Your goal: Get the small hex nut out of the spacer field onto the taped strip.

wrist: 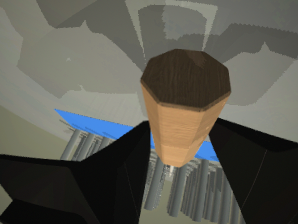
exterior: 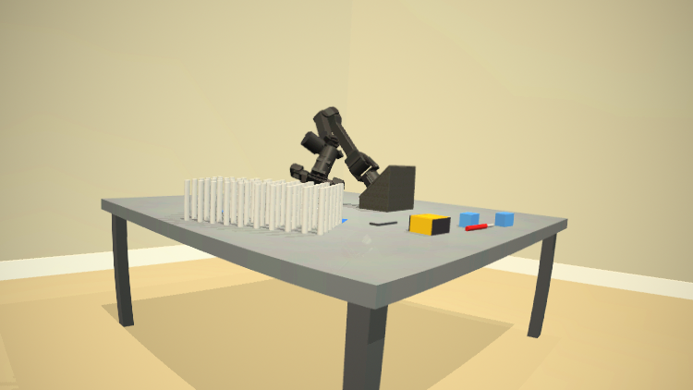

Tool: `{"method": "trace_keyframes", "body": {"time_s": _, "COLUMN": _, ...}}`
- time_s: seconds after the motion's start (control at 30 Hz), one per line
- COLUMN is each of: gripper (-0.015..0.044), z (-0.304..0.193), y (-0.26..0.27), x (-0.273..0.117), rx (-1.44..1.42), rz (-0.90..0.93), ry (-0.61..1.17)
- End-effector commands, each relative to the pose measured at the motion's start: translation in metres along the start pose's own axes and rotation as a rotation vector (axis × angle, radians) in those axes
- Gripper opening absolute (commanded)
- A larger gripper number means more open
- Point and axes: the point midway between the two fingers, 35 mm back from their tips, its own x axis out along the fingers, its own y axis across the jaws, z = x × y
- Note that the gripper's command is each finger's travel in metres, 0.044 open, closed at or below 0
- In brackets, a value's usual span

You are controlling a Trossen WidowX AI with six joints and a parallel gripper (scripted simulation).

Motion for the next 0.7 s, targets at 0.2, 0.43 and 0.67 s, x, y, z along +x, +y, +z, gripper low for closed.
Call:
{"method": "trace_keyframes", "body": {"time_s": 0.2, "gripper": 0.0, "z": -0.0067, "y": 0.0037, "x": 0.0022, "rx": 0.013, "rz": 0.009, "ry": 0.007}}
{"method": "trace_keyframes", "body": {"time_s": 0.43, "gripper": 0.0, "z": -0.0095, "y": 0.0038, "x": 0.0041, "rx": 0.013, "rz": 0.009, "ry": 0.007}}
{"method": "trace_keyframes", "body": {"time_s": 0.67, "gripper": 0.0, "z": -0.0123, "y": 0.0039, "x": 0.0059, "rx": 0.013, "rz": 0.009, "ry": 0.007}}
